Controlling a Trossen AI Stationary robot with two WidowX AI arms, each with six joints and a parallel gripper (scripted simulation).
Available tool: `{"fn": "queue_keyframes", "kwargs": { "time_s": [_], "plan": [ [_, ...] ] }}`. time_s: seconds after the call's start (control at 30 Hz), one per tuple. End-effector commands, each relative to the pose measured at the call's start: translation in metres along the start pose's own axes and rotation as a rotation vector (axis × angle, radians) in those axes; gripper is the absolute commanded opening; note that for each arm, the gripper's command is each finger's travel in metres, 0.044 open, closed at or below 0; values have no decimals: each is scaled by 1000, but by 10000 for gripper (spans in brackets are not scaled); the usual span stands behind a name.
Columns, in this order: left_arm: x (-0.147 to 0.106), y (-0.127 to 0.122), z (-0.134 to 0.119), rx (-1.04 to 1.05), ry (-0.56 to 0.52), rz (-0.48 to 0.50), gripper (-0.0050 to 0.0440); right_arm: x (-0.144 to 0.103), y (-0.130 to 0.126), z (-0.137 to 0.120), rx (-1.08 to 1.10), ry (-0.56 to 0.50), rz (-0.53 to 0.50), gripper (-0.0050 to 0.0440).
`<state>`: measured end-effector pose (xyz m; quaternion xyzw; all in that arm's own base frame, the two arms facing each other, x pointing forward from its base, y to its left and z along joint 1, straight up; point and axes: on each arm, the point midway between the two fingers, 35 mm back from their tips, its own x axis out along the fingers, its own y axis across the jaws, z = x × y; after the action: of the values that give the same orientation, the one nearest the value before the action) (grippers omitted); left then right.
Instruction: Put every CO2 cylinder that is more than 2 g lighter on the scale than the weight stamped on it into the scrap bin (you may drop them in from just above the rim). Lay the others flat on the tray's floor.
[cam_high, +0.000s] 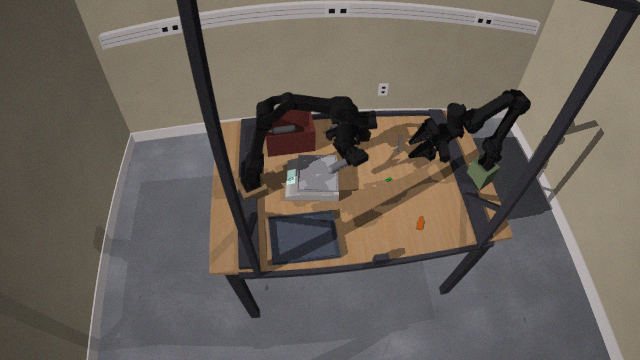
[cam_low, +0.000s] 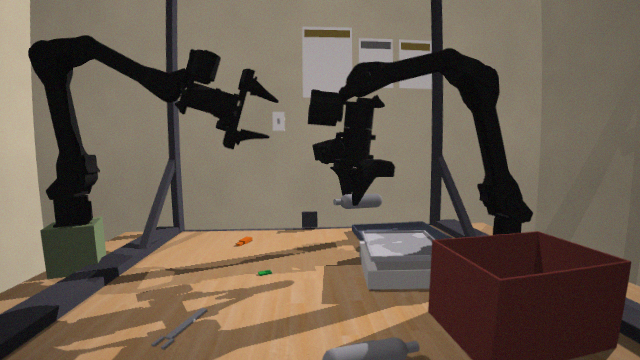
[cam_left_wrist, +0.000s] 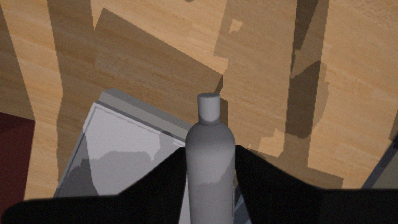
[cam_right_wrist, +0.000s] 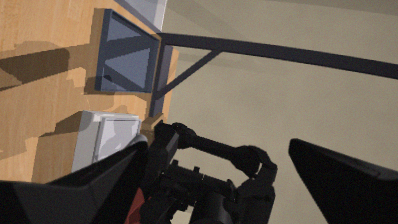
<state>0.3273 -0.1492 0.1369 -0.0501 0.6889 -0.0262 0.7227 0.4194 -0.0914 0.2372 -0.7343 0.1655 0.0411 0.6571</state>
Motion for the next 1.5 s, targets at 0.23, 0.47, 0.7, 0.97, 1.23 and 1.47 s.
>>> {"fn": "queue_keyframes", "kwargs": {
  "time_s": [0.23,0.47,0.7,0.97,1.23,1.47],
  "plan": [
    [-7,-4,3,255,31,45,-50,-52,-37,25,538,-79,-133,440],
    [-7,-4,3,338,47,62,-50,-73,-46,35,802,-143,-162,440],
    [-7,-4,3,397,58,75,-50,-101,-55,46,1127,-239,-180,440],
    [-7,-3,1,400,60,73,-50,-121,-58,54,1409,-327,-172,440],
    [-8,-3,0,395,57,72,-50,-141,-61,61,1647,-416,-150,440],
    [-8,-3,0,395,57,72,-50,-143,-62,61,1668,-424,-147,440]
  ]
}}
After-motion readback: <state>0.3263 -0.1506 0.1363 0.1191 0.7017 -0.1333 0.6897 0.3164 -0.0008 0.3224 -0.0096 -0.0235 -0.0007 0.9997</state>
